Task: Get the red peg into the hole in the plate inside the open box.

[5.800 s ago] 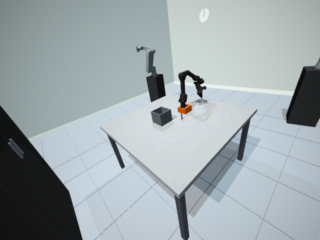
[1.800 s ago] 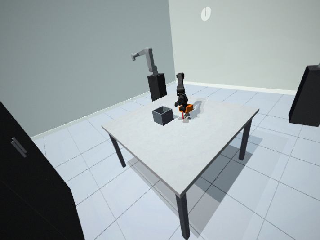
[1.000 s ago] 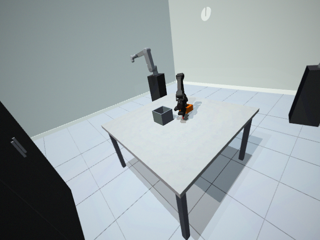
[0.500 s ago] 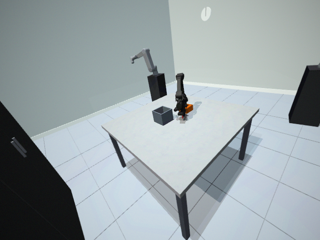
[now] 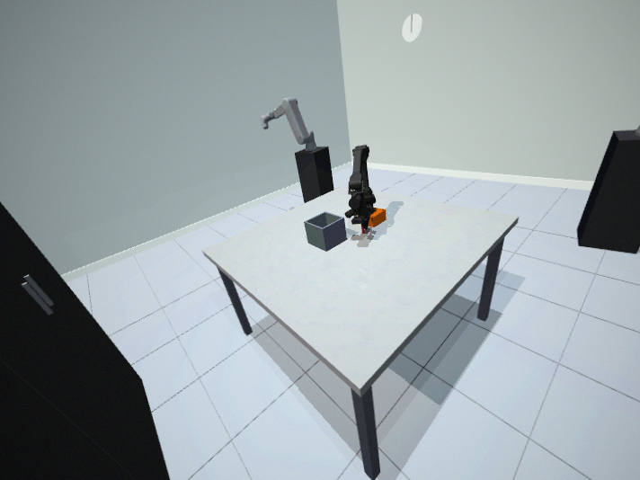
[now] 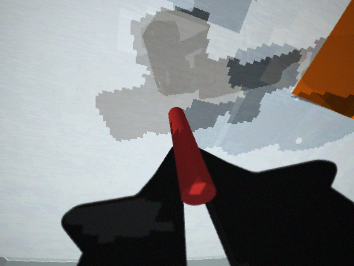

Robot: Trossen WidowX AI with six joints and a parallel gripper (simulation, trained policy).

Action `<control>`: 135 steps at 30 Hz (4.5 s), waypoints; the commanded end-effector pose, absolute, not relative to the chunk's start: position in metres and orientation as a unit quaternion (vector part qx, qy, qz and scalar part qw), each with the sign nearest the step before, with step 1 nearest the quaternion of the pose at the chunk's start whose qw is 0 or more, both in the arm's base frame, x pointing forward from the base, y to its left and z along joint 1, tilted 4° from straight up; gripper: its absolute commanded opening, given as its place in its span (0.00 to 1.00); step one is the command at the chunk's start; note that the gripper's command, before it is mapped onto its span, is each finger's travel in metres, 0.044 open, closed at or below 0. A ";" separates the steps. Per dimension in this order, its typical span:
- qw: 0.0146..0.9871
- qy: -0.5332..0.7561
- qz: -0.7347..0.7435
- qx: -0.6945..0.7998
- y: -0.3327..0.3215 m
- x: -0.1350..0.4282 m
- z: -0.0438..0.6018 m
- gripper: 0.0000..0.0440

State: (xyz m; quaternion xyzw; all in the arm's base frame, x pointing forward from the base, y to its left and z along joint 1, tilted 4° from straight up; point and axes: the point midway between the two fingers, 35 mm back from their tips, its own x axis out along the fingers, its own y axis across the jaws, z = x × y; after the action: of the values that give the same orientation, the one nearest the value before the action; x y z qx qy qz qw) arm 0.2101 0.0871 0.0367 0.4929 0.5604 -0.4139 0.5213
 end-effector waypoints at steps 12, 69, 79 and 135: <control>0.549 0.525 -0.378 0.530 0.075 0.234 0.092 0.00; 0.567 0.488 -0.437 0.500 -0.071 0.273 0.140 0.00; 0.565 0.496 -0.436 0.495 -0.084 0.280 0.120 0.00; 0.519 0.547 -0.365 0.546 -0.093 0.303 0.107 0.41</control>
State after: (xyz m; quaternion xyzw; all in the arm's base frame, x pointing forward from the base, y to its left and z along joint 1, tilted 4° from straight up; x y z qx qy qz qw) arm 0.3016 -0.0912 0.0983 0.5347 0.5492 -0.3747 0.5216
